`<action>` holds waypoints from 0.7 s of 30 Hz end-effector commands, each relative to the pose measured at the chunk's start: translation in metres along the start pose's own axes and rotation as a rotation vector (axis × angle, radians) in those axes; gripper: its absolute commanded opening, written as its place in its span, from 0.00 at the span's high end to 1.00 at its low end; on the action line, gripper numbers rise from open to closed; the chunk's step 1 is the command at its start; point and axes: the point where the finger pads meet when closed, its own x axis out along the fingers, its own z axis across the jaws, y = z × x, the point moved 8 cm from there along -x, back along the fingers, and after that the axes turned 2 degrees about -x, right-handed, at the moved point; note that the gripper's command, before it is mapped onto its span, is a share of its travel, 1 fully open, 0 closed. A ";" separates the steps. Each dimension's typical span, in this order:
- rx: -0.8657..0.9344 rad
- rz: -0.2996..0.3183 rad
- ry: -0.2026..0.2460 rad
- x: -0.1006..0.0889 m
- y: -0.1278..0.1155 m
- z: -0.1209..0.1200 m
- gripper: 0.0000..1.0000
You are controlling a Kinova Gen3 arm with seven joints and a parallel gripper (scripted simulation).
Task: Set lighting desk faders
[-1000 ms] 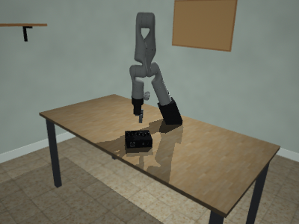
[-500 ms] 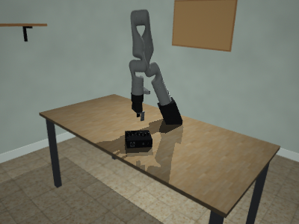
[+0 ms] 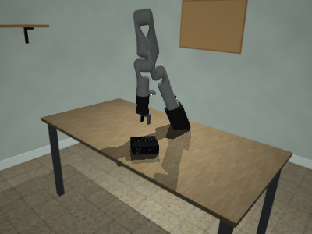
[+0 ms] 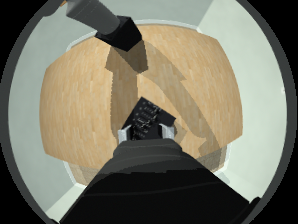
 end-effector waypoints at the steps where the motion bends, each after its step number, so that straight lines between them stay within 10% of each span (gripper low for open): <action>1: -0.036 -0.017 -0.016 -0.003 -0.006 0.001 0.00; 21: -0.053 -0.021 -0.019 -0.004 -0.007 0.001 0.00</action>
